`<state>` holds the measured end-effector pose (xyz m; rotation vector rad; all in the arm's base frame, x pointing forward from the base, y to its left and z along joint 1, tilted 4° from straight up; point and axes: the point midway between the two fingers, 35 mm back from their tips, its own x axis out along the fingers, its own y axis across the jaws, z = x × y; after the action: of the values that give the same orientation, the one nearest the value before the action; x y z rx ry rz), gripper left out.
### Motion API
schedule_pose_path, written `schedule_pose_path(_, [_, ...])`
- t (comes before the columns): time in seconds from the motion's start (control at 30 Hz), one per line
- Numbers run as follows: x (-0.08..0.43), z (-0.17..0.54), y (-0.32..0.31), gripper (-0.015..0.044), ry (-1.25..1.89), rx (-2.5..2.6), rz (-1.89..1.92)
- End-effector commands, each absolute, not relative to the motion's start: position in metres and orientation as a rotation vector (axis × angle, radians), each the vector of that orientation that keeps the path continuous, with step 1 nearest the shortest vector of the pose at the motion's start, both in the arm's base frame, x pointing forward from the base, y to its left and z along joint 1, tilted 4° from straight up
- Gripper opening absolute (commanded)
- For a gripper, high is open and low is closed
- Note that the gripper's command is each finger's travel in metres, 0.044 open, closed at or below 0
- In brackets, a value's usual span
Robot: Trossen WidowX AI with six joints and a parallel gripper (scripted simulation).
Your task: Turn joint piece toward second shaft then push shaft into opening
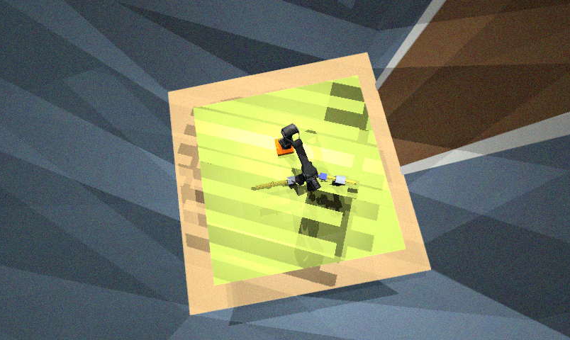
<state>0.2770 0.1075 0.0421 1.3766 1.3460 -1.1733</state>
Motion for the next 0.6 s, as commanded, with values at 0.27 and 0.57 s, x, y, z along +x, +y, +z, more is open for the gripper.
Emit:
schedule_pose_path(0.27, [0.2771,0.0422,0.1075,0.0304,1.344,1.377,-1.174])
schedule_pose_path(0.57, [0.2771,0.0422,0.1075,0.044,1.344,1.377,-1.174])
